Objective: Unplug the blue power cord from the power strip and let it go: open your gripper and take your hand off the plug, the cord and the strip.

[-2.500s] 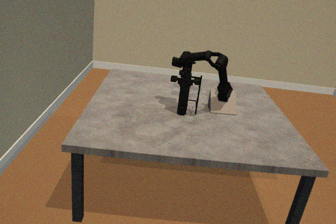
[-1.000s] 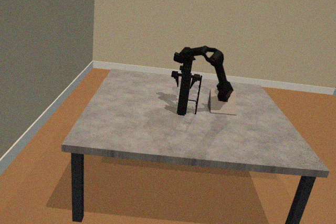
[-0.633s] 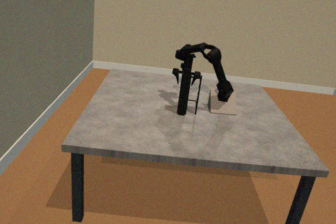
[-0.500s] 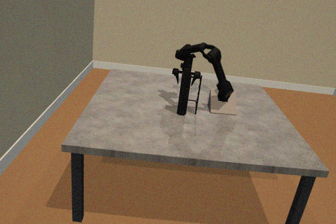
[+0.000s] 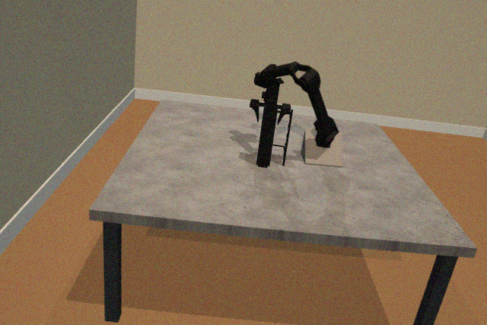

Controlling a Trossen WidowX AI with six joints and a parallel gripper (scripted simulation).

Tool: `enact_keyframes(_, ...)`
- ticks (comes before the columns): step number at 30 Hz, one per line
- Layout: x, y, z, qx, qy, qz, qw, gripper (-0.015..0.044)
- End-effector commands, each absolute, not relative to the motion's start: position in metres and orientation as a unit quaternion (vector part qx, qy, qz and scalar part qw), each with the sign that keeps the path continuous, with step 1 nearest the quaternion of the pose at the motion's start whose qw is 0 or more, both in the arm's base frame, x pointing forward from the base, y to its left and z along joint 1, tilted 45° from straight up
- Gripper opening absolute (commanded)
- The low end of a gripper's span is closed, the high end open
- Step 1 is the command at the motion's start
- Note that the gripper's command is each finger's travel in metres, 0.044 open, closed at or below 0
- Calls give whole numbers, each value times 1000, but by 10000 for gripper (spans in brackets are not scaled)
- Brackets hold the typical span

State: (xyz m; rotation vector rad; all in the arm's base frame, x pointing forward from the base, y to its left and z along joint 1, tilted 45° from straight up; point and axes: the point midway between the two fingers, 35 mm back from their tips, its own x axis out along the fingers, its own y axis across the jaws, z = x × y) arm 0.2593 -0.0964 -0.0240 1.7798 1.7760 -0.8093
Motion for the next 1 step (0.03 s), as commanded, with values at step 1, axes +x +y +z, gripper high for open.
enact_keyframes(1,258,-96,-24,650,654,-298,247,440)
